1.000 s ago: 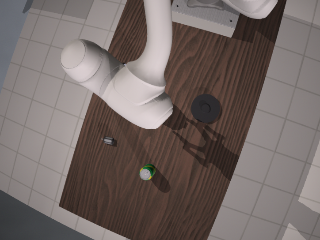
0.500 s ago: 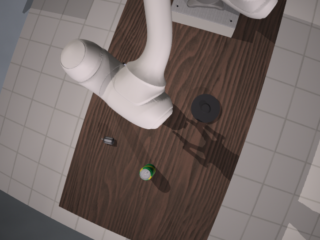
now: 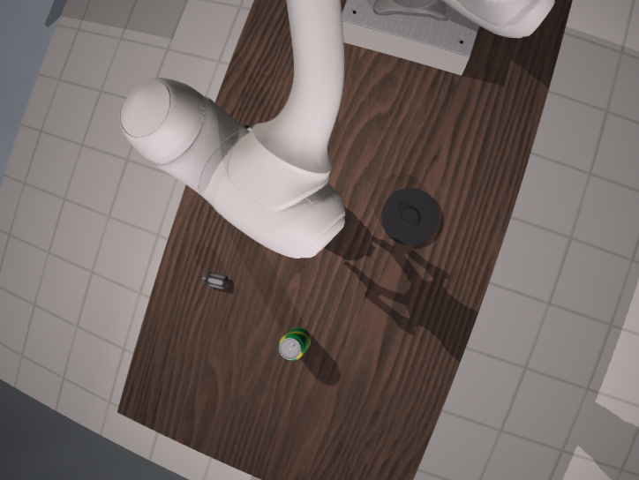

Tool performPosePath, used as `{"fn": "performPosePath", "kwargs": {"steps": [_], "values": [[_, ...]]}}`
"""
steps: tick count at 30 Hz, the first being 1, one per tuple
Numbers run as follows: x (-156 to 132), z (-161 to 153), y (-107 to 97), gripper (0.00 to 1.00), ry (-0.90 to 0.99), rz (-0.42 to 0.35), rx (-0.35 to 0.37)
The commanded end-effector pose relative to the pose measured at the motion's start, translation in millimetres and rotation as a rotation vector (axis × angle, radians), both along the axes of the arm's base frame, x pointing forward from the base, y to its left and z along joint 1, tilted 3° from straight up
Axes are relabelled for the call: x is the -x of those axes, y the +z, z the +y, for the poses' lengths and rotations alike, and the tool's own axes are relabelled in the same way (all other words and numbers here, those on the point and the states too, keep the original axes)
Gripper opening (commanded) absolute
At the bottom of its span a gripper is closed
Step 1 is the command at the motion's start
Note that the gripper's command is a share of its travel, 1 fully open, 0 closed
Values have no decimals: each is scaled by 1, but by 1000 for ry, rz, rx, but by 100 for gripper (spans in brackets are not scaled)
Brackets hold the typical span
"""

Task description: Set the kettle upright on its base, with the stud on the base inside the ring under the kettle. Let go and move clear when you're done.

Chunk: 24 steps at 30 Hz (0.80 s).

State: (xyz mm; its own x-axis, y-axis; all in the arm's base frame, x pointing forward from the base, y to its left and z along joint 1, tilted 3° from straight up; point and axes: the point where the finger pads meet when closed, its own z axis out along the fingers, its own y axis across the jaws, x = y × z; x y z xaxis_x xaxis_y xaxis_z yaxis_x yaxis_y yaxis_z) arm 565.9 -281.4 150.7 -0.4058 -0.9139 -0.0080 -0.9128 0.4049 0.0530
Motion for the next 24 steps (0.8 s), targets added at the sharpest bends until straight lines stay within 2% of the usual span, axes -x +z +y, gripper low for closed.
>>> {"fn": "performPosePath", "kwargs": {"steps": [1,15,24], "values": [[0,0,1,52,0,-1,0],[0,0,0,52,0,-1,0],[0,0,-9,52,0,-1,0]]}}
